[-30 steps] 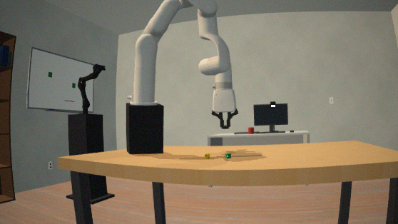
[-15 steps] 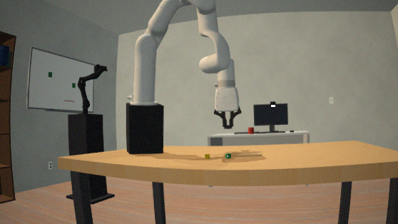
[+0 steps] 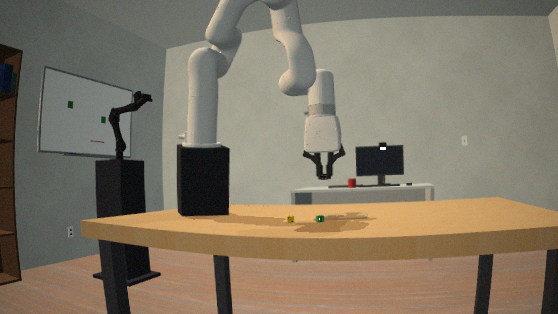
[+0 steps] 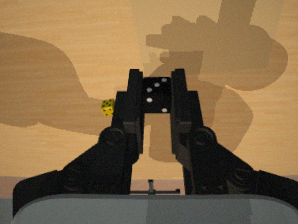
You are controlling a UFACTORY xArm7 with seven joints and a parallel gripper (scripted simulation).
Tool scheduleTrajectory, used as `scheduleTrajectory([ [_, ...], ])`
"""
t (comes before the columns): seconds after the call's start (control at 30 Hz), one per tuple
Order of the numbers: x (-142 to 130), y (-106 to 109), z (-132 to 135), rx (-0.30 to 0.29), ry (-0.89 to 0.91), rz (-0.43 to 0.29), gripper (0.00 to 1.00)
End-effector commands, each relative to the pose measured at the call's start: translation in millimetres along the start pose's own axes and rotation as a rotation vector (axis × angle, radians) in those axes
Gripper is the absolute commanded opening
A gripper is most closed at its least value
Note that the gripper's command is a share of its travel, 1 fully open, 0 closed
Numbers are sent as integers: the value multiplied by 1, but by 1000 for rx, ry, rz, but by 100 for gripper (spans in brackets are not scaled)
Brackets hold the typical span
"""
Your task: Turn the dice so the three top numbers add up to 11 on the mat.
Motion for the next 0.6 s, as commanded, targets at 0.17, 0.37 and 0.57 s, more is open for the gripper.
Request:
scheduleTrajectory([
  [0.17,0,0,1,3,2,5,11],
  [0.37,0,-3,1,3,2,5,11],
  [0.57,0,-19,2,3,2,5,11],
])
Point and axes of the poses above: the point where the finger pads meet when closed, its own y axis back along the fingers, its own z axis across the jaws, x = y × z, the point moved 10 cm from there along y, back along the fingers, and after that the axes turned 2 degrees about y, right-handed, at the moved point
